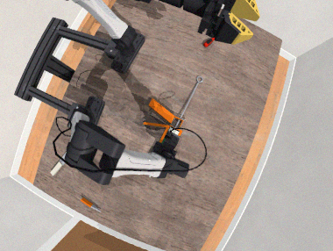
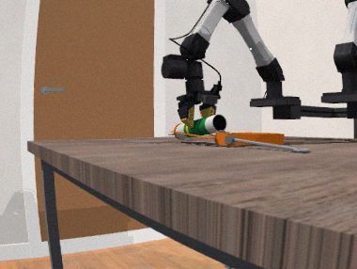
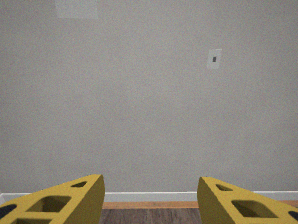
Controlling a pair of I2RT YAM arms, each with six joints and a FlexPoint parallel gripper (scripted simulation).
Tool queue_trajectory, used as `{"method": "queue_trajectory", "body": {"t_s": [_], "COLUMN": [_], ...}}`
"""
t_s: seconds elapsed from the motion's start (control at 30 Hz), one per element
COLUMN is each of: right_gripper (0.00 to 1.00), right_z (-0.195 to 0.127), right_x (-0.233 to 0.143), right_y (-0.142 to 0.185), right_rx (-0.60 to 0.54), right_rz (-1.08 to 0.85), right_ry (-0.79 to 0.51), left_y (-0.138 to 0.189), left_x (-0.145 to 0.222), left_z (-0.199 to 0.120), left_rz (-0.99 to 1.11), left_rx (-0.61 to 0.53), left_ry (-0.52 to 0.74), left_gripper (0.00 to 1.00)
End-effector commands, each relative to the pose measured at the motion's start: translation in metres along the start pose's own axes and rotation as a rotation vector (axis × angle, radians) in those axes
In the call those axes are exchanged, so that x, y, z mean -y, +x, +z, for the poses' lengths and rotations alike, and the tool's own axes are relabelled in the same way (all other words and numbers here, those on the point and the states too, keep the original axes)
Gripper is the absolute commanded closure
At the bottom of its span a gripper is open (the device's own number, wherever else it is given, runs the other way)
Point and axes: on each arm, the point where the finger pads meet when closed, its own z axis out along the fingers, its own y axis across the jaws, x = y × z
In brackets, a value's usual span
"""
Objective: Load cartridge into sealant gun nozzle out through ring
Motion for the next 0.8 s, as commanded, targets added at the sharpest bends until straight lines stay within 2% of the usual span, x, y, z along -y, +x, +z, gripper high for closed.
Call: {"method": "queue_trajectory", "body": {"t_s": [0.0, 0.2, 0.4, 0.53, 0.6, 0.67, 0.77], "right_gripper": [1.0, 1.0, 1.0, 1.0, 1.0, 1.0, 1.0], "right_z": [-0.012, 0.001, -0.004, 0.002, -0.012, -0.021, -0.008], "right_x": [0.022, 0.015, 0.018, 0.002, 0.011, 0.028, 0.022], "right_y": [-0.006, 0.0, -0.003, 0.001, -0.012, -0.01, -0.005], "right_rx": [-0.044, -0.006, -0.005, -0.006, 0.009, -0.033, -0.07], "right_rz": [-0.002, -0.015, -0.019, -0.013, -0.021, -0.009, -0.001], "right_ry": [0.073, 0.037, 0.053, 0.018, 0.041, 0.106, 0.078], "left_y": [0.003, 0.003, 0.003, 0.003, 0.003, 0.003, 0.003], "left_x": [0.001, 0.001, 0.001, 0.001, 0.001, 0.001, 0.001], "left_z": [-0.004, -0.004, -0.004, -0.004, -0.004, -0.004, -0.004], "left_rz": [-0.012, -0.012, -0.013, -0.012, -0.012, -0.012, -0.012], "left_rx": [-0.017, -0.017, -0.017, -0.017, -0.017, -0.017, -0.017], "left_ry": [0.006, 0.006, 0.006, 0.006, 0.006, 0.006, 0.006], "left_gripper": [0.48, 0.48, 0.48, 0.48, 0.48, 0.48, 0.48]}}
